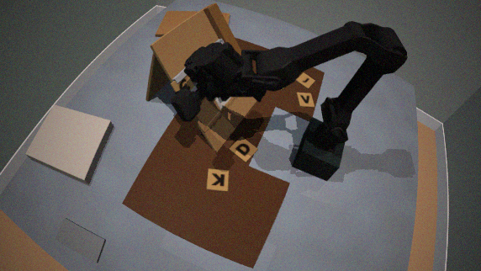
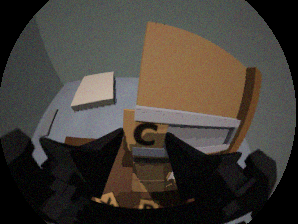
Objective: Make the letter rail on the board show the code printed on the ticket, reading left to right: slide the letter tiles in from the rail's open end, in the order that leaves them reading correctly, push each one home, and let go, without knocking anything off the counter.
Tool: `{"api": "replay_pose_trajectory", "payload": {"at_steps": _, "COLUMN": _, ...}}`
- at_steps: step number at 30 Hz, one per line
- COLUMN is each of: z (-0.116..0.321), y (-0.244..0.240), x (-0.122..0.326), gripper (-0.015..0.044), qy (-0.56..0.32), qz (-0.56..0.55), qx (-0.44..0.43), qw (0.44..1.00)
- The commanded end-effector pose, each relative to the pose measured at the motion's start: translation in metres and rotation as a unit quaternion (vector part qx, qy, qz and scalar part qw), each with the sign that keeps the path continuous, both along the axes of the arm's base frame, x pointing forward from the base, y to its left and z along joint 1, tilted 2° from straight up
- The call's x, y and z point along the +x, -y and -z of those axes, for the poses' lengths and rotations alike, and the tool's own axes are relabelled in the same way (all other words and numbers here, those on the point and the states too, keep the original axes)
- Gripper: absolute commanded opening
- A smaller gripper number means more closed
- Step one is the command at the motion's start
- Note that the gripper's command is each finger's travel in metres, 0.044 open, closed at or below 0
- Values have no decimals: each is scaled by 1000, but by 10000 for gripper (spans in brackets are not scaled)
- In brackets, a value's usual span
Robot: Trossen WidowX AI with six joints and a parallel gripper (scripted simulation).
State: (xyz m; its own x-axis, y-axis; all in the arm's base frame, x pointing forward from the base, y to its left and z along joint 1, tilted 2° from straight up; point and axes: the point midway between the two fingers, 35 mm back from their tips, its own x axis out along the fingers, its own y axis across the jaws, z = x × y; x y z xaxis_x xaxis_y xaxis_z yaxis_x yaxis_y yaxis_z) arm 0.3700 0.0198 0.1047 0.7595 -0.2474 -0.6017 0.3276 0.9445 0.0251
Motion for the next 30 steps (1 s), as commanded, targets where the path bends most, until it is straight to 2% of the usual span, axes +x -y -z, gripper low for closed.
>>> {"api": "replay_pose_trajectory", "payload": {"at_steps": 1, "z": 1, "y": 2, "x": -1, "gripper": 0, "qy": -1, "qz": -2, "qx": -1, "qw": 1000}}
{"api": "replay_pose_trajectory", "payload": {"at_steps": 30, "z": 1, "y": 17, "x": -6, "gripper": 0, "qy": -1, "qz": -2, "qx": -2, "qw": 1000}}
